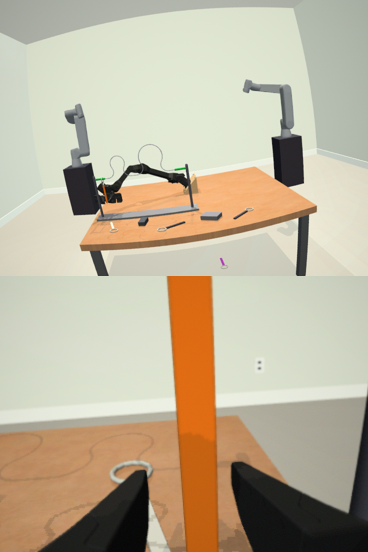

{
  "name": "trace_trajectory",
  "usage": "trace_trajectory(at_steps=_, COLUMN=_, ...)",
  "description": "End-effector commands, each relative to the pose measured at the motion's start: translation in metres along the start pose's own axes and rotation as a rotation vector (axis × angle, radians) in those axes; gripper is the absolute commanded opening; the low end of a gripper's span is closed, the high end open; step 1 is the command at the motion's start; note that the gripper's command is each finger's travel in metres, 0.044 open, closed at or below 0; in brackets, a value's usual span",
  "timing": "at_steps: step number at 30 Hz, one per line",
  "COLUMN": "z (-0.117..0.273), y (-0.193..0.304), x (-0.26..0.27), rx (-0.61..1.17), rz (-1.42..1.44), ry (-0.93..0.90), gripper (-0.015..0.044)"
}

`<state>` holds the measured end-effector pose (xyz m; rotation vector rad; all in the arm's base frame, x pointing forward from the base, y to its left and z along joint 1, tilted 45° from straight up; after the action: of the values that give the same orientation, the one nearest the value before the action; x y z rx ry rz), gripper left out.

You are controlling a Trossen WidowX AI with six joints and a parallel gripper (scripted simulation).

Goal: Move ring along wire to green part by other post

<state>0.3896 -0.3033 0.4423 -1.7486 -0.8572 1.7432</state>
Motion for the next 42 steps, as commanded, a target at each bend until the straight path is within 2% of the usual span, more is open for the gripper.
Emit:
trace_trajectory(at_steps=1, z=-0.0013, y=0.0026, x=-0.0003, rx=0.006, rz=0.001, ry=0.002, gripper=0.0160)
trace_trajectory(at_steps=23, z=-0.0013, y=0.0026, x=-0.0003, rx=0.006, rz=0.001, ry=0.002, gripper=0.0160)
trace_trajectory(at_steps=35, z=-0.0010, y=0.0013, x=0.0000, rx=0.001, rz=-0.001, ry=-0.001, gripper=-0.0150)
trace_trajectory(at_steps=42, z=-0.0010, y=0.0013, x=0.0000, rx=0.001, rz=-0.001, ry=-0.001, gripper=-0.0150)
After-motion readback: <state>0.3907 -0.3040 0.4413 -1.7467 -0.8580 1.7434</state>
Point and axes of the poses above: the point midway between the two fingers, 35 mm back from their tips, its own z axis back along the fingers, its own x axis across the jaws, y = z × x, the point moved 4 cm from there along z, back along the fingers, and after that the axes turned 5 degrees about -z, right-handed, at the moved point
